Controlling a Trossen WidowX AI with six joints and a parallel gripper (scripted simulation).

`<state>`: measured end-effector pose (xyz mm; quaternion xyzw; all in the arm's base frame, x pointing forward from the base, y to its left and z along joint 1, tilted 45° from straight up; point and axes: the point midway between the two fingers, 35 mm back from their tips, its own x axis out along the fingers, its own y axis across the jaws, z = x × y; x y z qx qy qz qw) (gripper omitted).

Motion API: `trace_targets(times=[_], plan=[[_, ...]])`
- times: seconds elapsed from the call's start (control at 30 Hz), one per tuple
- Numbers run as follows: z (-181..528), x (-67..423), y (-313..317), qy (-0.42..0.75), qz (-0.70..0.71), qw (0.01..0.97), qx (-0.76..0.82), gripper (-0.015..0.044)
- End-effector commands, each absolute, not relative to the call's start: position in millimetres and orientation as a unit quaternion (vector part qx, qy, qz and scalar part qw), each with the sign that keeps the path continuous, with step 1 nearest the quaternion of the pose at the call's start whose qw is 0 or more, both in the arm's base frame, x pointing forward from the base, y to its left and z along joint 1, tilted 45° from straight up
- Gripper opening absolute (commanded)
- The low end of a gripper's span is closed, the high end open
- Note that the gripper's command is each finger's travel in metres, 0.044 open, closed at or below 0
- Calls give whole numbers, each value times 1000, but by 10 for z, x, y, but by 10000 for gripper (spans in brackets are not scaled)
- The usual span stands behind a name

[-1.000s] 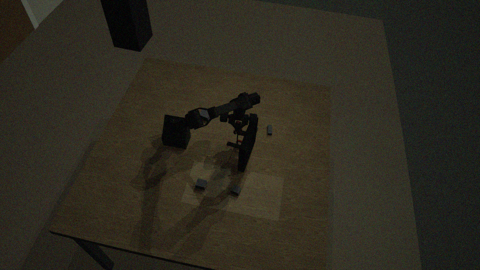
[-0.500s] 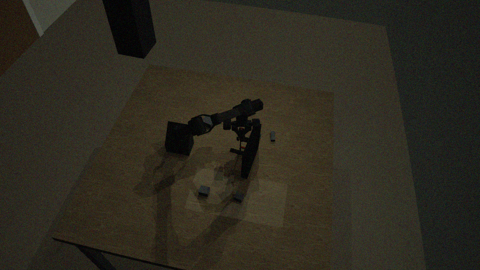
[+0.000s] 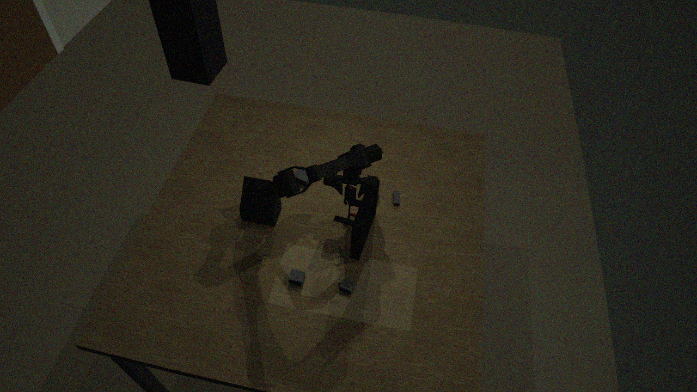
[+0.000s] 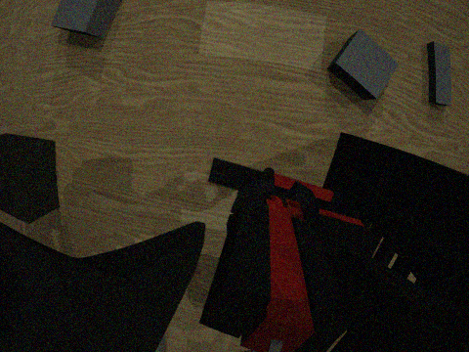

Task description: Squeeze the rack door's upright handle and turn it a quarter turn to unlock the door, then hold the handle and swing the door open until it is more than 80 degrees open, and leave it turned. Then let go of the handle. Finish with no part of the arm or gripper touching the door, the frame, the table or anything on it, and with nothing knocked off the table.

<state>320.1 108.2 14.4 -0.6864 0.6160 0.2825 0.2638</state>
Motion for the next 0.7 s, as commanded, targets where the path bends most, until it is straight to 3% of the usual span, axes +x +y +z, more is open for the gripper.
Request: trace_targets(times=[0.0, 0.67], plan=[[145, 3205, 1076, 641, 219, 331, -657, 299], [145, 3205, 1076, 668, -112, 604, -420, 299]])
